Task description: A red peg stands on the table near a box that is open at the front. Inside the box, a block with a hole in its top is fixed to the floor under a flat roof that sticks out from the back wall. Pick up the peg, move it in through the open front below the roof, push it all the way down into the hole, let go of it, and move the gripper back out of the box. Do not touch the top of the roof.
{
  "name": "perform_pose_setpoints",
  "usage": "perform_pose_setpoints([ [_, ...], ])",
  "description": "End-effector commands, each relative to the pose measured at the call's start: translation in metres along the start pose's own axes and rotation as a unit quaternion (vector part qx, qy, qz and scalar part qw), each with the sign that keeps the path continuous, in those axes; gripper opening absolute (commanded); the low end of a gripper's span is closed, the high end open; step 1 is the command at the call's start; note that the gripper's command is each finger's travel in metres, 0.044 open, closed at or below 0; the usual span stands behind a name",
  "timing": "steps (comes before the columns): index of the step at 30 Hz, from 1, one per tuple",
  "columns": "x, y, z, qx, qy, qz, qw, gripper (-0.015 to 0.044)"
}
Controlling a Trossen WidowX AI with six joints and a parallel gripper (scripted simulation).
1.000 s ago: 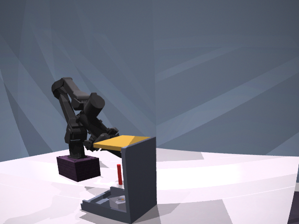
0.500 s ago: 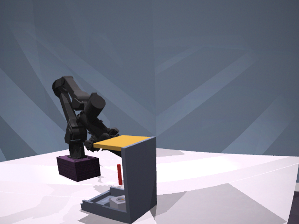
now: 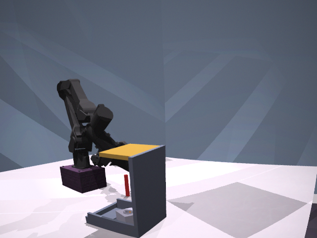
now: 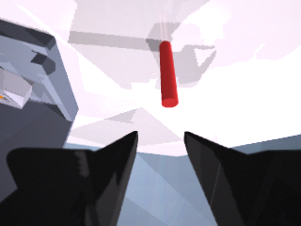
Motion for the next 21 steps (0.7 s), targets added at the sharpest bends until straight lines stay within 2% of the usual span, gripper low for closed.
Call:
perform_pose_setpoints([
  [1,0.001,-0.007,0.008,-0.003,-0.003,-0.002,1.000,0.0220],
  [21,0.005,-0.029,0.032,-0.003,-0.003,-0.002,1.000,0.0220],
])
Point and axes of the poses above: the point midway between the two fingers, 35 mm back from their tips, its own y axis back along the fingers, its own x axis across the jaws, z = x × y, the point moved 1 cm from there along y, back along the fingers, and after that the axes turned 14 degrees about -y, right-handed, at the moved point
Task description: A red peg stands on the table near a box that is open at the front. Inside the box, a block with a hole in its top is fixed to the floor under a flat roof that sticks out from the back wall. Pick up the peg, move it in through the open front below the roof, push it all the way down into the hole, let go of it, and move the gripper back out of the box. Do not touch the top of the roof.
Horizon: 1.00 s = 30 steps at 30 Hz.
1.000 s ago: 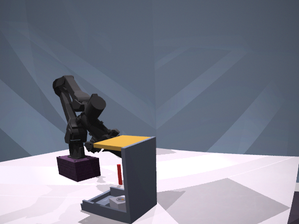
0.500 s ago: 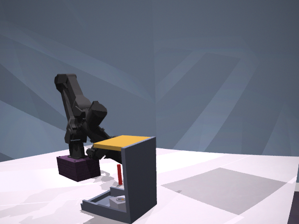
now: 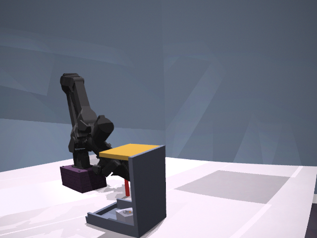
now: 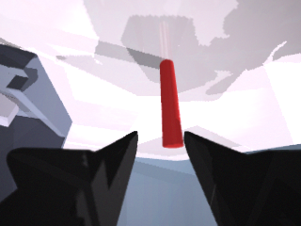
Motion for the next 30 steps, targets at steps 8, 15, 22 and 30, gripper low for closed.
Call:
perform_pose_setpoints([
  [8,-0.0008,-0.0096,0.0188,-0.004,-0.004,0.000,1.000,0.0220],
  [15,-0.0008,-0.0097,0.0190,-0.004,-0.004,0.000,1.000,0.0220],
  [22,-0.0008,-0.0093,0.0163,-0.001,-0.001,-0.002,1.000,0.0063],
  [30,-0.0008,-0.0093,0.0163,-0.001,-0.001,-0.002,1.000,0.0000],
])
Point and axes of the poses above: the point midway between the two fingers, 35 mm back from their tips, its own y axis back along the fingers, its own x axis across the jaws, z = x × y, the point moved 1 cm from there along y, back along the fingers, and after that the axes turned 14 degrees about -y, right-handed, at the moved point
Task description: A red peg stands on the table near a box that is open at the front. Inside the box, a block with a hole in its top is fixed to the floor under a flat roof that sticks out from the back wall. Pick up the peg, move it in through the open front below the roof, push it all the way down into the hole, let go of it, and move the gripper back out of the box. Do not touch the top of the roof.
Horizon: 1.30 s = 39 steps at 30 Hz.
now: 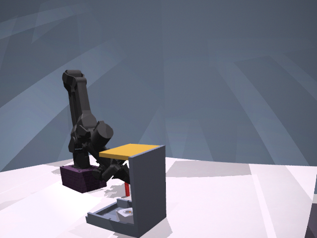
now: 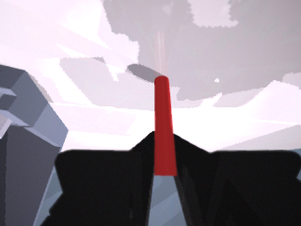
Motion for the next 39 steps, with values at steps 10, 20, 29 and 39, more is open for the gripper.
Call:
perform_pose_setpoints([
  [10,0.000,0.004,-0.007,0.000,0.000,0.000,1.000,0.0000],
  [20,-0.001,0.011,-0.016,-0.001,-0.001,0.001,1.000,0.0000],
  [29,-0.002,0.019,-0.025,-0.001,-0.002,0.001,1.000,0.0000],
  [39,-0.005,0.029,-0.035,-0.002,-0.002,0.002,1.000,0.0000],
])
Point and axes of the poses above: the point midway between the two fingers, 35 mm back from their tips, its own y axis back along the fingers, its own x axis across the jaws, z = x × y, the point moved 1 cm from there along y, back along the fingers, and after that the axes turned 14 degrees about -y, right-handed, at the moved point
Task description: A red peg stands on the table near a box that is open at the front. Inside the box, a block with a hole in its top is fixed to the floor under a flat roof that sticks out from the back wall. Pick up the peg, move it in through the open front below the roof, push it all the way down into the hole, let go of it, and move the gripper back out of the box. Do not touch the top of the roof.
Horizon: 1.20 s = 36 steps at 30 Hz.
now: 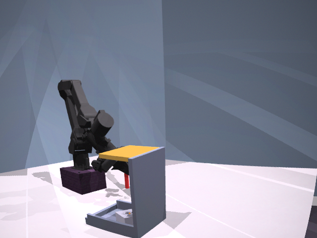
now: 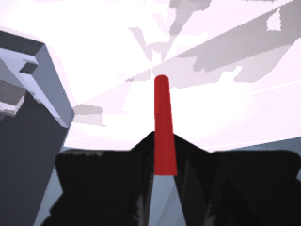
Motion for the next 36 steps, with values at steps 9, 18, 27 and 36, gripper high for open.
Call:
perform_pose_setpoints([
  [9,-0.002,0.009,-0.009,0.000,0.000,0.003,1.000,0.0000],
  [18,0.012,0.010,-0.019,0.003,-0.011,0.014,1.000,0.0000],
  [27,0.027,0.011,-0.028,0.006,-0.023,0.027,0.999,0.0000],
  [36,0.044,0.012,-0.035,0.008,-0.034,0.038,0.999,0.0000],
])
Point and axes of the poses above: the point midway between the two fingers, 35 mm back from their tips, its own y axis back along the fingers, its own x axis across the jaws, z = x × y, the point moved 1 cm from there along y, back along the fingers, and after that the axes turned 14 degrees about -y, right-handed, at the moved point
